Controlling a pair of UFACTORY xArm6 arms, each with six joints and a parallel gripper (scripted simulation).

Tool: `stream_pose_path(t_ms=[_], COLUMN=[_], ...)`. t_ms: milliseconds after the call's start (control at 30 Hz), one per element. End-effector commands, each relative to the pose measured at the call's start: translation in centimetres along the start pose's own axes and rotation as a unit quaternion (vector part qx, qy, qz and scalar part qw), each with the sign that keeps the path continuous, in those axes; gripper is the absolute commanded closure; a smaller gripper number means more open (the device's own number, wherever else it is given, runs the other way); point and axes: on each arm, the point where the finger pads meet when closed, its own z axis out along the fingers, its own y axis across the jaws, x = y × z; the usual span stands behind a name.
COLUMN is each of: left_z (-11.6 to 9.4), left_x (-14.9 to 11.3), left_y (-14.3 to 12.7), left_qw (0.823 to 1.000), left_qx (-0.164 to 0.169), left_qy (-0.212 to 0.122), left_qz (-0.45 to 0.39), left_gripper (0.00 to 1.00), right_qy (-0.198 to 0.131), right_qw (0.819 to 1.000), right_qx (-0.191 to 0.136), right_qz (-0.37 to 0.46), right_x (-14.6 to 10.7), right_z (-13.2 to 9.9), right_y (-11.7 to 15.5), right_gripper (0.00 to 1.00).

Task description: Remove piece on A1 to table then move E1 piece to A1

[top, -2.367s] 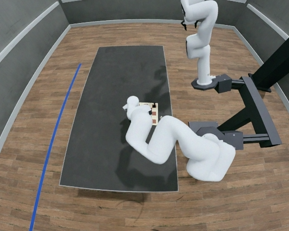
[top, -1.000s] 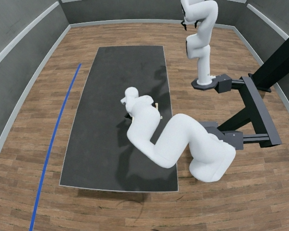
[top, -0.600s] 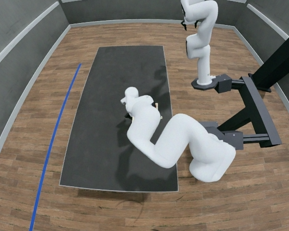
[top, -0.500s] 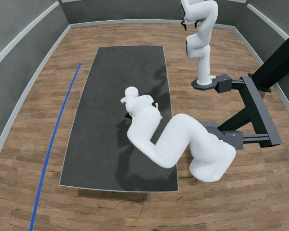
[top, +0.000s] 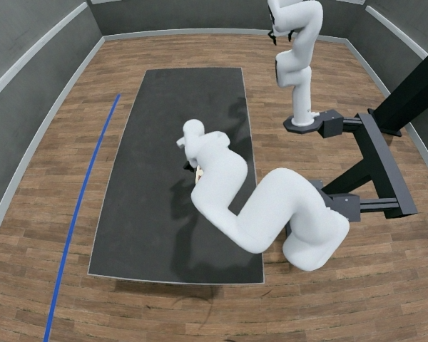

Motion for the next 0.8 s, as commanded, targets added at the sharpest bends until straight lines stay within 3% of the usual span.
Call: stream_pose_path(t_ms=[0,767], left_z=[-1.76,-2.49], left_x=[0.12,0.11], left_y=[-0.06,-0.06], left_qw=[1.0,1.0], left_qx=[0.0,0.0], left_qy=[0.002,0.002], left_qz=[-0.001,-0.001], left_gripper=[0.0,0.0], right_qy=[0.002,0.002], right_qw=[1.0,1.0], right_qx=[0.0,0.0], right_qz=[0.0,0.0], right_x=[0.09,0.09], right_z=[-0.15,-0.15], right_y=[0.01,0.01], right_gripper=[0.0,0.0])
